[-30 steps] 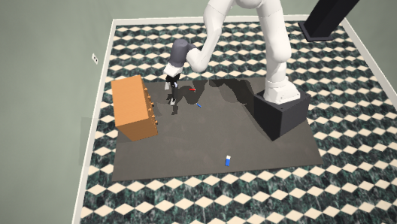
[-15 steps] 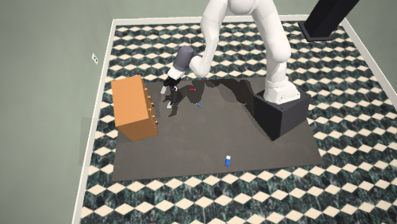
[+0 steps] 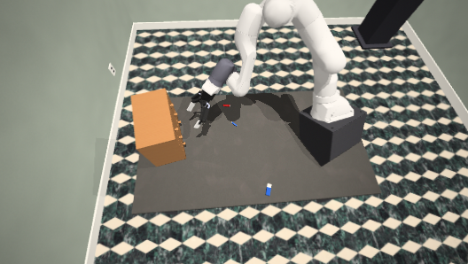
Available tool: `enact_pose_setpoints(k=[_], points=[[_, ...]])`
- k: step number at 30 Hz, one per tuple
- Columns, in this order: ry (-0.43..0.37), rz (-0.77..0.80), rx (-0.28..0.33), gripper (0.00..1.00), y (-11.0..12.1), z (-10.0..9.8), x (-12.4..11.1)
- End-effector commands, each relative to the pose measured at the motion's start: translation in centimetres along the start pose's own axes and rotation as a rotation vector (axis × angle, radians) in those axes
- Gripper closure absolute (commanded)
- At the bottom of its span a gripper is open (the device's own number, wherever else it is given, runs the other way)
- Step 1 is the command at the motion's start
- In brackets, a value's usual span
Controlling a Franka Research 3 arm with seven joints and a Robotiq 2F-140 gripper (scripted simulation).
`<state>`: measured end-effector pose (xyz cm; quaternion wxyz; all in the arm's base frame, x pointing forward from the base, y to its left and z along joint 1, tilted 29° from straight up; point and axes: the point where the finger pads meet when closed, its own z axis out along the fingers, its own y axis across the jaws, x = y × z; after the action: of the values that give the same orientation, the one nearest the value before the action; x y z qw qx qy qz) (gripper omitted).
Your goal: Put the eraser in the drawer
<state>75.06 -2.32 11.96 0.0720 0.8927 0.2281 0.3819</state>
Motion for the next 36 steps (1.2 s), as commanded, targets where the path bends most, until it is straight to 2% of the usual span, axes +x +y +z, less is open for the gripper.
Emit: enact_pose_setpoints(k=[1,16,36], points=[[0.094,-0.010,-0.024,0.00,-0.2,-0.3,1.8],[0.286,-0.031,-0.082,0.00,1.7,-0.9,1.2],[0.437,-0.059,-0.159,0.00,3.5,-3.0,0.0]])
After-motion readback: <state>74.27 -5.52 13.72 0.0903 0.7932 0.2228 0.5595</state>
